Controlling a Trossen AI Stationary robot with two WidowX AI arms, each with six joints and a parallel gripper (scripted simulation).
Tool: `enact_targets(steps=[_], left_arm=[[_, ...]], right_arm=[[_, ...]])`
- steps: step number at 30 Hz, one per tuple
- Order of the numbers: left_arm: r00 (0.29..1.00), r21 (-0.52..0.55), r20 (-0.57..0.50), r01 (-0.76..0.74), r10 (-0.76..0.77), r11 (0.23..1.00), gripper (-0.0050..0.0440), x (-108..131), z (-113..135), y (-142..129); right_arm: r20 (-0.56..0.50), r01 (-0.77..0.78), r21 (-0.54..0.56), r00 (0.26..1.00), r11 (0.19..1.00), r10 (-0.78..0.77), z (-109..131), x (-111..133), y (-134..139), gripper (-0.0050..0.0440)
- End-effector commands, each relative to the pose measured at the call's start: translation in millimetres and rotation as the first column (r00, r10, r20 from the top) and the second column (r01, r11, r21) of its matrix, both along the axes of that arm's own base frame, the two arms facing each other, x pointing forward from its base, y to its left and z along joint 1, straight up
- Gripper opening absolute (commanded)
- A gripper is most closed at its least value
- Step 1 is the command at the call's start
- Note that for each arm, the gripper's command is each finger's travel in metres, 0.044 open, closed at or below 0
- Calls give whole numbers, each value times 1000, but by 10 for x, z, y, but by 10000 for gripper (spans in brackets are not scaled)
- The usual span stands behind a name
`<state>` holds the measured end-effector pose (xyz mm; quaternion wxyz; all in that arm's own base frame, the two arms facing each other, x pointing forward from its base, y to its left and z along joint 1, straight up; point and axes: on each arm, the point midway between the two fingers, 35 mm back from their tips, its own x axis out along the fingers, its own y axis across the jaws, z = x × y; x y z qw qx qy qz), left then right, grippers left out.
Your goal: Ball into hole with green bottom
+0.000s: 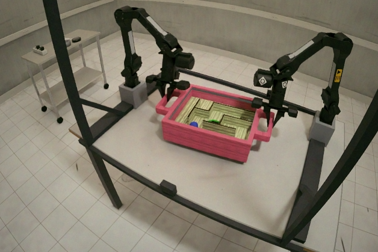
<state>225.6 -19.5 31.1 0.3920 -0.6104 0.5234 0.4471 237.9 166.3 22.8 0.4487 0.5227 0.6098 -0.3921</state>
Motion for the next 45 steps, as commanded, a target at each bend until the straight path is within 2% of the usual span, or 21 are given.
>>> enact_targets(steps=[1,3,5,7,9,11,12,18,19,22,24,26,28,29,35,37,38,39,41,43,45], left_arm=[[1000,-1,28,2,-2,1000,-50,71,105,-11],[1000,26,-11,1,0,1000,-50,111,168,-26],[1000,41,5,0,-1,999,-50,95,154,-40],[1000,-1,-24,2,-2,1000,-50,116,198,-10],[1000,-16,14,3,-3,1000,-50,27,81,5],[1000,-33,15,4,-4,999,-50,92,168,21],[1000,-40,23,4,-3,999,-50,18,64,13],[999,-52,40,4,-2,999,-50,38,62,20],[998,-70,58,6,-2,997,-50,-6,-13,28],[999,-13,50,2,-1,1000,-50,44,56,-3],[998,3,61,1,-1,1000,-50,-6,-32,-20],[999,12,36,1,-1,1000,-50,83,123,-22],[999,30,47,-1,-1,1000,-50,57,53,-30],[1000,34,10,1,-2,999,-50,87,109,-31],[1000,12,-1,4,-4,1000,-50,81,140,-23],[999,35,-34,1,0,999,-50,125,219,-32],[1000,-2,10,3,-3,1000,-50,66,130,-6],[1000,-16,-26,2,-3,1000,-50,116,206,9],[999,-34,-35,3,-4,999,-50,126,247,19],[1000,-43,-8,3,-4,999,-50,44,146,18],[1000,-59,-8,3,-4,998,-50,55,166,28]], right_arm=[[38,-2,28,999,1000,1,124,29,51,-50],[64,0,-2,998,1000,0,31,-25,46,-50],[67,0,-10,998,1000,0,108,25,92,-50],[76,-4,22,997,1000,2,-5,-29,36,-50],[55,-3,49,998,999,0,143,68,51,-50],[53,-4,57,999,998,1,43,3,9,-50],[47,-4,71,999,997,0,152,80,37,-50],[26,-4,77,1000,997,2,132,74,29,-50],[-4,-2,94,1000,996,3,168,99,14,-50],[27,-2,43,1000,999,1,195,86,55,-50],[-4,-2,24,1000,1000,2,220,98,76,-50],[31,-1,10,1000,1000,0,105,11,48,-50],[31,-1,2,1000,1000,1,211,75,90,-50],[42,0,-11,999,1000,0,94,-1,58,-50],[60,-2,12,998,1000,1,78,14,68,-50],[87,1,-12,996,1000,0,-15,-33,52,-50],[59,-2,30,998,1000,0,106,37,56,-50],[79,-3,35,997,999,0,-14,-26,21,-50],[92,-4,54,996,999,-1,-51,-26,12,-50],[74,-4,73,997,997,-1,71,48,33,-50],[82,-6,89,997,996,-1,62,64,31,-50]])
